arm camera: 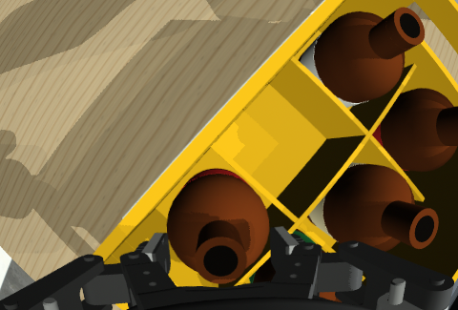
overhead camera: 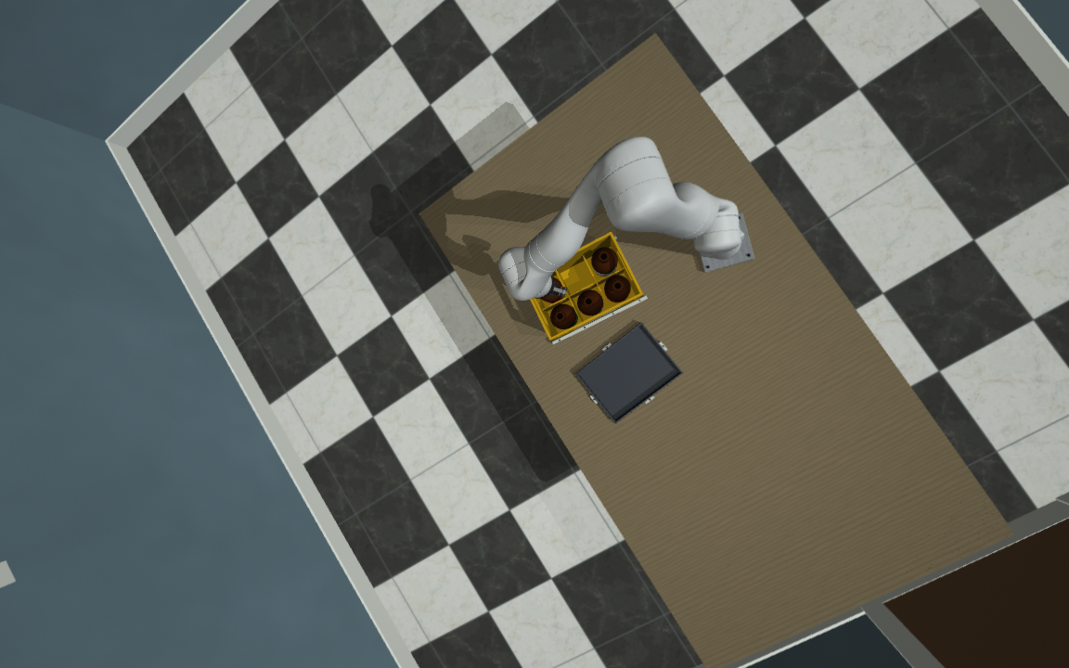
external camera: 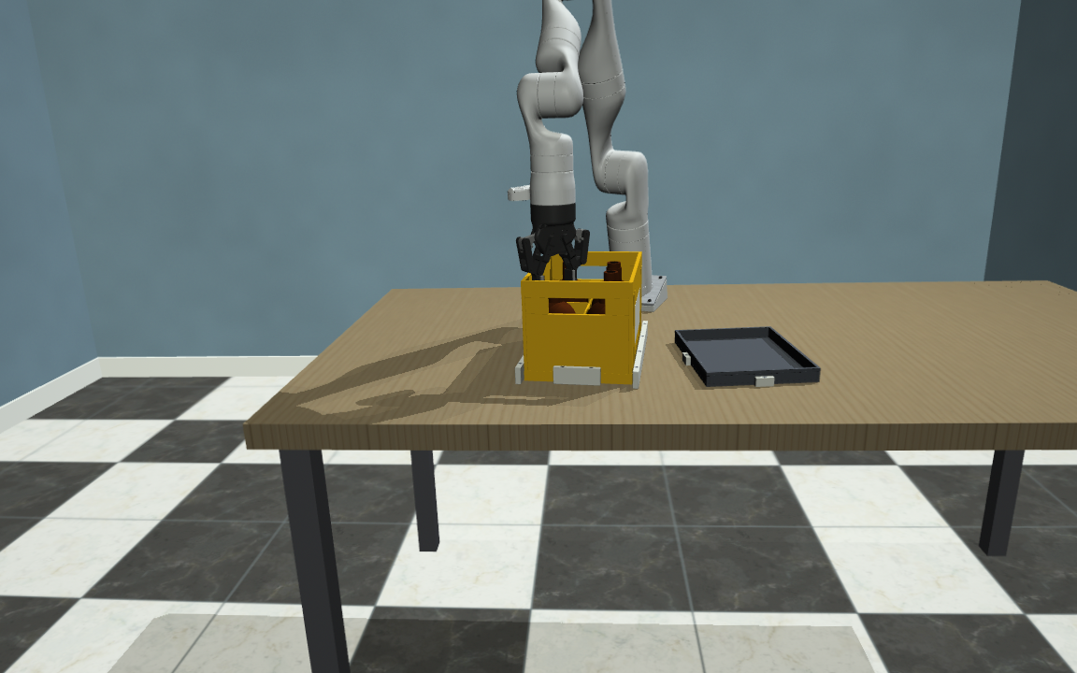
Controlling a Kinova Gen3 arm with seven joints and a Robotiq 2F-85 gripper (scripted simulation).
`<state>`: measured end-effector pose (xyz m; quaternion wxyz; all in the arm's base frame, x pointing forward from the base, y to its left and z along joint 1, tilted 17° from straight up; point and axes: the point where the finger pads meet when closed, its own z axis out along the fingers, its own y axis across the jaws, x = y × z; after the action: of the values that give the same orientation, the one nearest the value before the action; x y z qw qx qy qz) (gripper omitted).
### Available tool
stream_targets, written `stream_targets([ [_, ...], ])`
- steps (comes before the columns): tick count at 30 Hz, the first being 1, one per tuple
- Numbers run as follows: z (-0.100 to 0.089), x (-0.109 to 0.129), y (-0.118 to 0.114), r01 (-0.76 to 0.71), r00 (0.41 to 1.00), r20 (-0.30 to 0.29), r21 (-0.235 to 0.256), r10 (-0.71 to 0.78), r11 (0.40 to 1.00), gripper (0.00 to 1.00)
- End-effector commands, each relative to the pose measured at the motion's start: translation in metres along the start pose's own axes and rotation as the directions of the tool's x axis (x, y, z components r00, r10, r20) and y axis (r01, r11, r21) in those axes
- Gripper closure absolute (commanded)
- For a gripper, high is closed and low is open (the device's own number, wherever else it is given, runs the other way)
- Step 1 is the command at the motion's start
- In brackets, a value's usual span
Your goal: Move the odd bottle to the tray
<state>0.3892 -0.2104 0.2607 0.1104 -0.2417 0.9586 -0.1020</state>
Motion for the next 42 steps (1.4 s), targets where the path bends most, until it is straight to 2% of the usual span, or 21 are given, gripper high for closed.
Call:
stream_targets([
  [1, -0.001, 0.0, 0.0, 0.0, 1.0, 0.001, 0.002, 0.0, 1.0, 0.36],
  [24, -0.004, 0.0, 0.0, 0.0, 1.0, 0.001, 0.002, 0.0, 1.0, 0.36],
  [36, -0.035, 0.0, 0.0, 0.0, 1.0, 0.001, 0.002, 0.0, 1.0, 0.36],
  [38, -0.035, 0.0, 0.0, 0.0, 1.0, 0.001, 0.002, 0.0, 1.0, 0.36],
  [42, -0.05, 0.0, 0.0, 0.0, 1.0, 0.001, 0.002, 0.0, 1.0, 0.36],
])
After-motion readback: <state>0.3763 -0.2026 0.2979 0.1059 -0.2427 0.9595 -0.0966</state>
